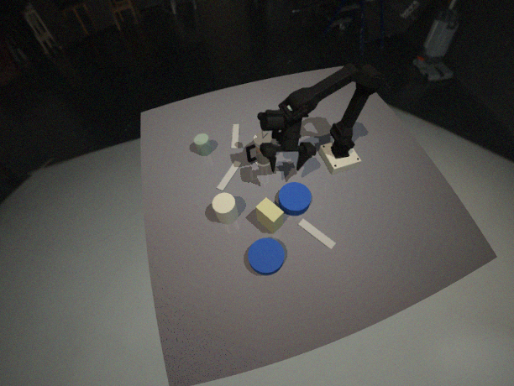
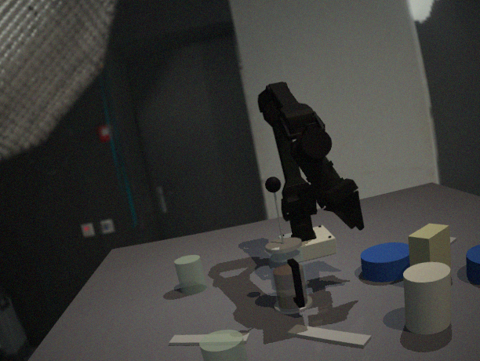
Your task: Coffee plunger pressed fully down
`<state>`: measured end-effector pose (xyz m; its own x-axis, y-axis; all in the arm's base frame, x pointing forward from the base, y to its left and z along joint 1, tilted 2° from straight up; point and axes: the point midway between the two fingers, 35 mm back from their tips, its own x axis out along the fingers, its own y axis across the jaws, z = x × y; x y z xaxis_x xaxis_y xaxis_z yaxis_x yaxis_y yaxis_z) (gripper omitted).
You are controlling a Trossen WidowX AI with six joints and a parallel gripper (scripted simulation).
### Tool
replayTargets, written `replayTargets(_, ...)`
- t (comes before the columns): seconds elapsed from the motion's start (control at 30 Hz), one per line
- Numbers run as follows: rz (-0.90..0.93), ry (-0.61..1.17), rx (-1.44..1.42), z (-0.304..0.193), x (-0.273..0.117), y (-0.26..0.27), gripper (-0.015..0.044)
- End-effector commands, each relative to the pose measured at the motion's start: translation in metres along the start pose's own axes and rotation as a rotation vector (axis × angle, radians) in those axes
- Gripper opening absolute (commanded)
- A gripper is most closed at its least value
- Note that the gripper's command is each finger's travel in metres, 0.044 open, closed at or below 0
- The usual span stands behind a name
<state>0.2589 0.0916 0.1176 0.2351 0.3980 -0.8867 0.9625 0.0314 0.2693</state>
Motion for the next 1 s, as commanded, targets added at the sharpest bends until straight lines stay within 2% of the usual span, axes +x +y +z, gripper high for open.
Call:
replayTargets(0.0, 0.239, -0.173, -0.579, 0.002, -0.056, 0.036, 0.044)
replayTargets(0.33, 0.369, -0.494, -1.095, 0.006, -0.129, 0.051, 0.044)
replayTargets(0.5, 0.418, -0.629, -1.217, 0.006, -0.162, 0.056, 0.044)
replayTargets(0.57, 0.406, -0.689, -1.254, 0.012, -0.171, 0.056, 0.044)
replayTargets(0.77, 0.256, -1.039, -1.444, 0.041, -0.227, 0.045, 0.044)
replayTargets(0.97, 0.247, -1.052, -1.45, 0.051, -0.209, 0.039, 0.044)
